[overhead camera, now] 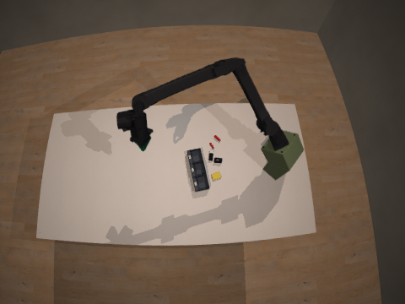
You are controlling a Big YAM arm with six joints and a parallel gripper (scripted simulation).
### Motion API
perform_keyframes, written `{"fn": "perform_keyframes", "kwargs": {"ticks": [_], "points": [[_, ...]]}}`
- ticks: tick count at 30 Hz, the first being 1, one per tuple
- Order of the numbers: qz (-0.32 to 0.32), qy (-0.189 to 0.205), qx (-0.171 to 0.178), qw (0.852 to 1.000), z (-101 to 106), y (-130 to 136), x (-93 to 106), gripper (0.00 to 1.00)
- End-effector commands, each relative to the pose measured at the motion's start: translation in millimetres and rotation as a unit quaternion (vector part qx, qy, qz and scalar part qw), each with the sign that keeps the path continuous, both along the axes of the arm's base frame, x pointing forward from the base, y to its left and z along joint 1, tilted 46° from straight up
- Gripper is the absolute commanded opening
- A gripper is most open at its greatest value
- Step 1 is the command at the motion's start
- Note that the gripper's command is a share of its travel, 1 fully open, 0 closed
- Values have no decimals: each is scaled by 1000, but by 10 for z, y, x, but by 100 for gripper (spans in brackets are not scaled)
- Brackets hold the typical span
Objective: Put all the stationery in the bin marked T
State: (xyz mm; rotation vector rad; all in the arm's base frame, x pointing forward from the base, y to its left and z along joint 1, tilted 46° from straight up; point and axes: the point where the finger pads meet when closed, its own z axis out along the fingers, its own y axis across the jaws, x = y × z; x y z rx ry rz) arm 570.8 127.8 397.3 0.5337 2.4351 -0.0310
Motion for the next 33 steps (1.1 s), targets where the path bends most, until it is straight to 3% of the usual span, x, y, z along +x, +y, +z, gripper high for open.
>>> {"fn": "perform_keyframes", "kwargs": {"ticks": [1,15,16,30,33], "points": [[0,0,0,1000,1,3,-1,9],[0,0,0,1000,1,3,-1,9],[2,-9,0,1000,-4,-82,73,9],[2,-5,-2,1000,-872,-748,606,9],[2,-5,-2,1000,-930,-796,643,9]]}}
